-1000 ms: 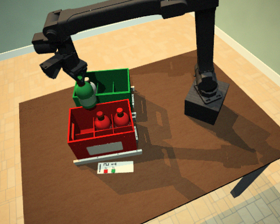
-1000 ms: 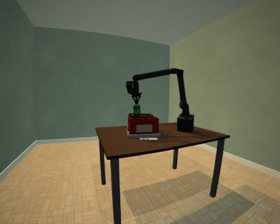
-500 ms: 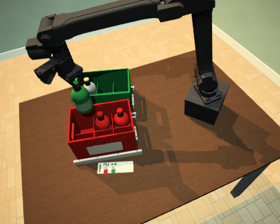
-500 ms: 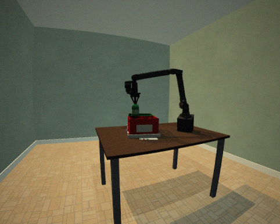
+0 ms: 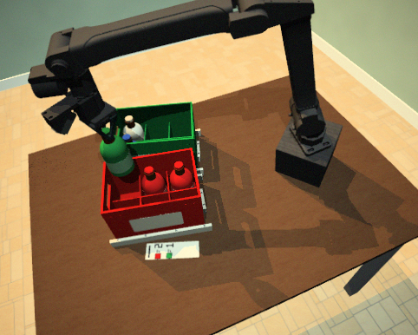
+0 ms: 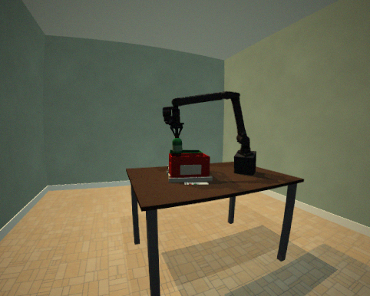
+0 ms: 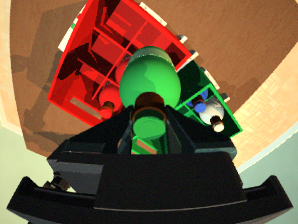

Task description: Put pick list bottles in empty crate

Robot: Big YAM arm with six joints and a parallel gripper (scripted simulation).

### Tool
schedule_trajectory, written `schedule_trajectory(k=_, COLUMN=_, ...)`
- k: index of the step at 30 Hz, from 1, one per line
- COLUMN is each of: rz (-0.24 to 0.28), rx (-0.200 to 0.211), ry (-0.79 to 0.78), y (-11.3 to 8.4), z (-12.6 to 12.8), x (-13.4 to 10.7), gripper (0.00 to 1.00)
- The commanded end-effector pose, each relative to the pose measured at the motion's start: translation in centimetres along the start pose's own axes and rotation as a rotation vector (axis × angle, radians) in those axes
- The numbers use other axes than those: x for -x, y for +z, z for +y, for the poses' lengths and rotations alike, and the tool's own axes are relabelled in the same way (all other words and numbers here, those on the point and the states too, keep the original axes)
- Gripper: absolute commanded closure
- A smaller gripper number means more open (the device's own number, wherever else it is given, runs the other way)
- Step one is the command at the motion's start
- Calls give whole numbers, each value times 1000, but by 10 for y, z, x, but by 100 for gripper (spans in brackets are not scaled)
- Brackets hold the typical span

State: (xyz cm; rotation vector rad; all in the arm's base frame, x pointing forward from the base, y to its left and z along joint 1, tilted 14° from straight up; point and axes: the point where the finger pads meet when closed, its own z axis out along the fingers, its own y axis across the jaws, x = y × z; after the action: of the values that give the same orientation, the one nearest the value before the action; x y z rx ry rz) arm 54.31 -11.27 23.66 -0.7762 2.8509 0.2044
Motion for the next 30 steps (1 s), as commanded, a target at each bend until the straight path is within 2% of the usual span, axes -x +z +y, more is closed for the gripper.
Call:
schedule_trajectory(k=1, rz=-75, rx=-85, ry=19, y=-57, z=-19, x=17, gripper=100)
schedule_trajectory(k=3, rz=-58, rx=-69, ry=24, y=-44, z=-23, x=19, gripper=100)
schedule_trajectory(k=6, rz=-88, rx=-87, ry=-6, y=-64, z=-5, x=32, gripper=100)
schedule_trajectory(k=12, rz=-70, rx=-70, ry=-6, y=-51, z=-5, x=38, gripper=100)
schedule_trajectory(k=18, rz=-80, rx=-84, ry=6, y=-61, z=-9, x=34, gripper=100)
schedule_trajectory(k=30, rz=-80, rx=-82, ry=-2, y=-60, z=-4, x=38, gripper=100)
